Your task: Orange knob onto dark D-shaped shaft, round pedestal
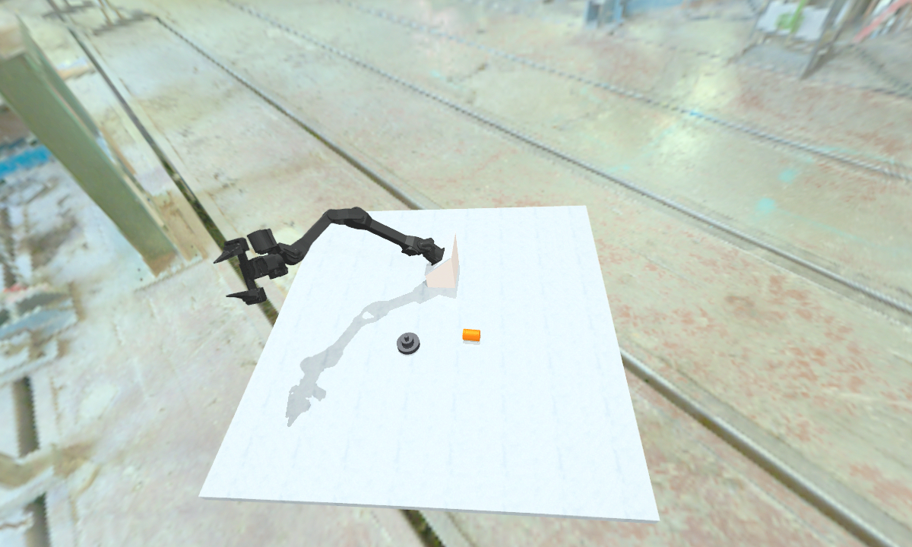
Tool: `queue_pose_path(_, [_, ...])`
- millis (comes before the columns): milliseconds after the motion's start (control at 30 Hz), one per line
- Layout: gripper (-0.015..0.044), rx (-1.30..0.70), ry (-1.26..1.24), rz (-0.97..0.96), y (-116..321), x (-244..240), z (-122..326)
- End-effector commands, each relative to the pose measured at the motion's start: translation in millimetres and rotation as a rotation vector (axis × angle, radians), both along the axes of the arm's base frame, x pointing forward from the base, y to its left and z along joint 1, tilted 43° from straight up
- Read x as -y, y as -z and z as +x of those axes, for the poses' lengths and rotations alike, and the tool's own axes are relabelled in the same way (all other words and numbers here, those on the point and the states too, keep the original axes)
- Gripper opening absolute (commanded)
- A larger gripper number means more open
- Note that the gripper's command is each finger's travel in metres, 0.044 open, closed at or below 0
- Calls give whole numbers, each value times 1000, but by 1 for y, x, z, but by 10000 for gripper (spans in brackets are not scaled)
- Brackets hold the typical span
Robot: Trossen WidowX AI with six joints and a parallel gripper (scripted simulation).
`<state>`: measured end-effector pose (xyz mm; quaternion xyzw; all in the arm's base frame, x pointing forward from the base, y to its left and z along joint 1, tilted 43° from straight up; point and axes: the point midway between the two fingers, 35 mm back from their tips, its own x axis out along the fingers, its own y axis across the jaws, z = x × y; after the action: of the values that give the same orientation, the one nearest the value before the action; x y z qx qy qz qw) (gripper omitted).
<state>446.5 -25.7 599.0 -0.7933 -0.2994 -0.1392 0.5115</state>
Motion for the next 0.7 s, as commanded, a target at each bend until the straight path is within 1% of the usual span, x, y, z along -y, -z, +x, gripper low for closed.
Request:
queue_pose_path(0, [440,-202,-41,130,55,-13,49])
queue_pose_path(200, [440,-454,-81,248,132,-48,94])
queue_pose_path(367, [440,-671,-90,328,203,-83,119])
queue_pose_path(500, [440,-848,-68,398,263,-108,130])
queue_pose_path(667, [440,-1061,-14,462,338,-139,132])
